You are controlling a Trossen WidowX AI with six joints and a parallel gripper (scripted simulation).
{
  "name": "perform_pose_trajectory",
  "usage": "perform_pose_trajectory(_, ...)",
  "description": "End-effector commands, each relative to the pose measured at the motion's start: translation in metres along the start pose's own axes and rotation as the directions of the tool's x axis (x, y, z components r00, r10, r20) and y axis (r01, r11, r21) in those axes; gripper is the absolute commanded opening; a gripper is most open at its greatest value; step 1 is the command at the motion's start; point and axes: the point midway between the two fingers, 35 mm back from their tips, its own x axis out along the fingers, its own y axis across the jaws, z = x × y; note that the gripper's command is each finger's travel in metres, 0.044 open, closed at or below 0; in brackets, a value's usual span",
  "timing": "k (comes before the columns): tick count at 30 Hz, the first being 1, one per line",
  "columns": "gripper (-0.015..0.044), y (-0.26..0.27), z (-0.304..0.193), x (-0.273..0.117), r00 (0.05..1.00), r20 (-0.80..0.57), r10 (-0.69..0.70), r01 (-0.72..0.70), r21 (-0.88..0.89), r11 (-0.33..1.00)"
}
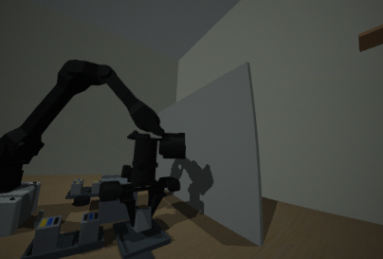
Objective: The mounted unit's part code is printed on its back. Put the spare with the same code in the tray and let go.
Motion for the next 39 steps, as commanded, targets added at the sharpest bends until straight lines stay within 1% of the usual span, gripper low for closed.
perform_pose_trajectory(1,0.0026,0.0,0.0,0.0,1.0,0.0,0.0,0.0,0.0,1.0)
perform_pose_trajectory(17,0.044,0.0,0.0,-0.003,1.0,0.0,0.0,0.0,0.0,1.0)
perform_pose_trajectory(19,0.044,-0.003,-0.001,-0.025,1.0,0.001,0.0,0.0,-0.001,1.0)
perform_pose_trajectory(22,0.044,-0.002,-0.001,-0.08,1.0,0.004,0.001,-0.001,-0.003,1.0)
perform_pose_trajectory(24,0.044,0.001,0.001,-0.104,1.0,0.005,0.001,-0.001,-0.004,1.0)
perform_pose_trajectory(28,0.044,0.001,0.001,-0.107,1.0,0.006,0.001,-0.001,-0.004,1.0)
perform_pose_trajectory(29,0.044,-0.002,-0.002,-0.108,1.0,-0.013,-0.025,0.025,-0.007,1.0)
perform_pose_trajectory(39,0.044,-0.002,-0.002,-0.108,1.0,-0.013,-0.025,0.025,-0.007,1.0)
